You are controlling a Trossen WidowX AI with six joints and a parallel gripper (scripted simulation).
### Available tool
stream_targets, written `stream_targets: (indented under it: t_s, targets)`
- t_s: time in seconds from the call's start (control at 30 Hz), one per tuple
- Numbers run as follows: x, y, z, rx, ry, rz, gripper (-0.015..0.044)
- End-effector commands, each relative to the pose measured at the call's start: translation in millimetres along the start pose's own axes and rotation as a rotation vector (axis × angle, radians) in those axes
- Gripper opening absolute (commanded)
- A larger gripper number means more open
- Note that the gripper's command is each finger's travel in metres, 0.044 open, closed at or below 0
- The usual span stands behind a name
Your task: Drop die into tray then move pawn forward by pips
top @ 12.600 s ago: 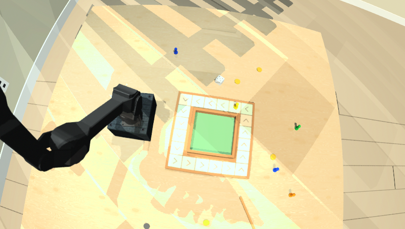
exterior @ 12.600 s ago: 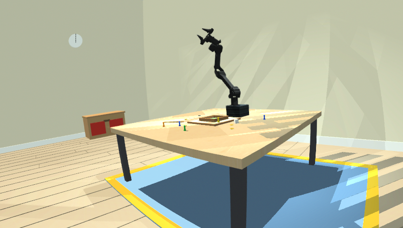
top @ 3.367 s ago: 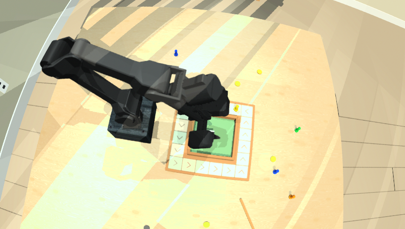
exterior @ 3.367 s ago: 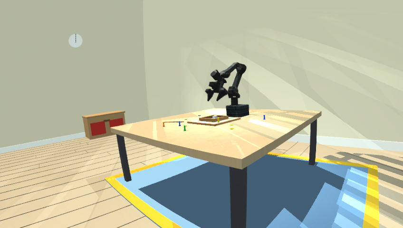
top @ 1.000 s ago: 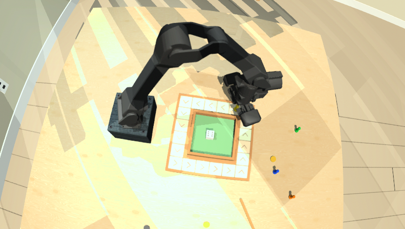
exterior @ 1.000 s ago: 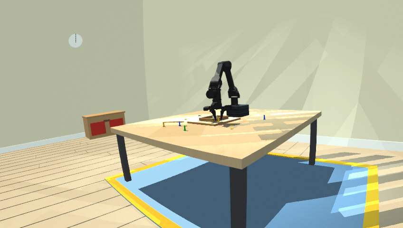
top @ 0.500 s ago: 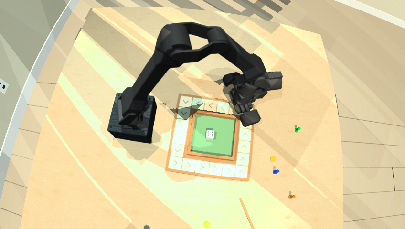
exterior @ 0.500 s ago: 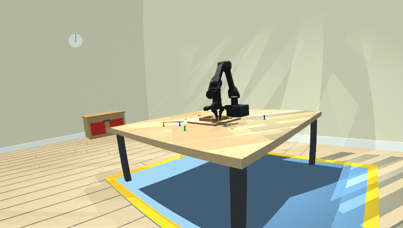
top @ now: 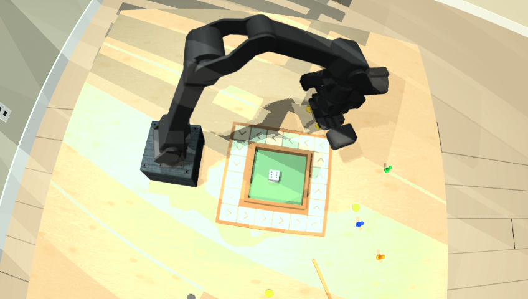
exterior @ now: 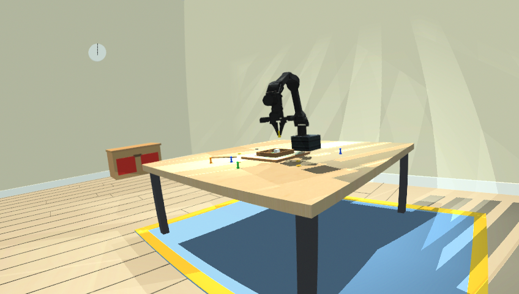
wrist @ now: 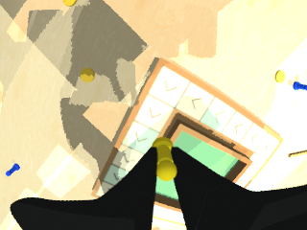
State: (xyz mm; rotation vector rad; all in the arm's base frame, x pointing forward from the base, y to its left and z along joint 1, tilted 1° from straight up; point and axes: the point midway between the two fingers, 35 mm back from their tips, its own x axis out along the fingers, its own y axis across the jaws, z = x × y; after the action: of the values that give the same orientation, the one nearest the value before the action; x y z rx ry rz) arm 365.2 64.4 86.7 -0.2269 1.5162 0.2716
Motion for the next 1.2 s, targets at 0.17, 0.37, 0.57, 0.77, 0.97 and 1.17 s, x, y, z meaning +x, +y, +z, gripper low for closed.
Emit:
stream_targets:
  t_s: [0.17,0.37,0.57,0.77,0.97,1.17]
  targets:
    - [-16,-2,-10,-0.004,0.000,-0.004,0.0000]
    - [-13,-4,-30,-0.004,0.002,-0.004,0.0000]
    - [-8,-5,-50,-0.004,0.004,-0.004,0.0000]
    - [-2,-5,-71,-0.003,0.006,-0.004,0.0000]
    - [5,-5,-92,-0.002,0.007,-0.004,0.0000]
    - [13,-4,-114,-0.002,0.009,-0.004,0.0000]
